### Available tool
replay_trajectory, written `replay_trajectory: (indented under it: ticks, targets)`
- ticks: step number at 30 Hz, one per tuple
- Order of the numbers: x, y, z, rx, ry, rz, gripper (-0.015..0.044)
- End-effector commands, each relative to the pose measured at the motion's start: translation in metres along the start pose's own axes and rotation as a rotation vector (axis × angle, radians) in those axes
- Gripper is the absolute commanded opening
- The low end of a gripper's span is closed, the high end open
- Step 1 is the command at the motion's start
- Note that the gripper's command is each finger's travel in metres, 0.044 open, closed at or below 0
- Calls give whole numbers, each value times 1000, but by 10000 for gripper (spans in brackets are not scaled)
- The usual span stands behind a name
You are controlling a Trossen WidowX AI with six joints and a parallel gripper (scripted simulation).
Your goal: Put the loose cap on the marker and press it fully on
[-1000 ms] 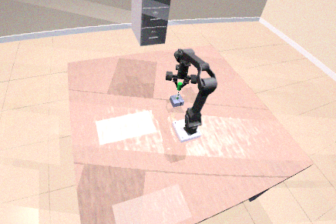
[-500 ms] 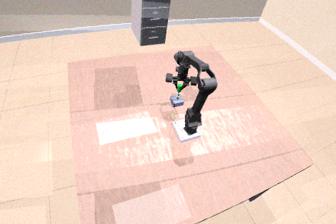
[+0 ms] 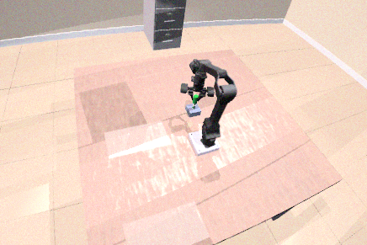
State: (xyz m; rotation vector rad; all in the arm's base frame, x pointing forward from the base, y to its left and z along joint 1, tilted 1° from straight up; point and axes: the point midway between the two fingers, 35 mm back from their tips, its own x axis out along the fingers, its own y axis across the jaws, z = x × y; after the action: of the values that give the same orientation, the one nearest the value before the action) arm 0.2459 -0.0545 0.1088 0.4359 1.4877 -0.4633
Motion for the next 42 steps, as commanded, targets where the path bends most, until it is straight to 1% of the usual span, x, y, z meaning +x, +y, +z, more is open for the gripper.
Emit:
replay_trajectory:
  ticks: [1,10,21,37,38,41,42]
  targets:
    - [9,0,-1,-5,5,2,0]
    - [22,0,-2,-5,5,2,0]
    - [22,0,-2,-5,5,2,0]
    - [21,-1,-2,0,4,-2,420]
    - [21,-1,-2,0,4,-2,440]
    - [19,-1,-2,0,4,-2,440]
    - [13,0,-1,0,3,-2,440]
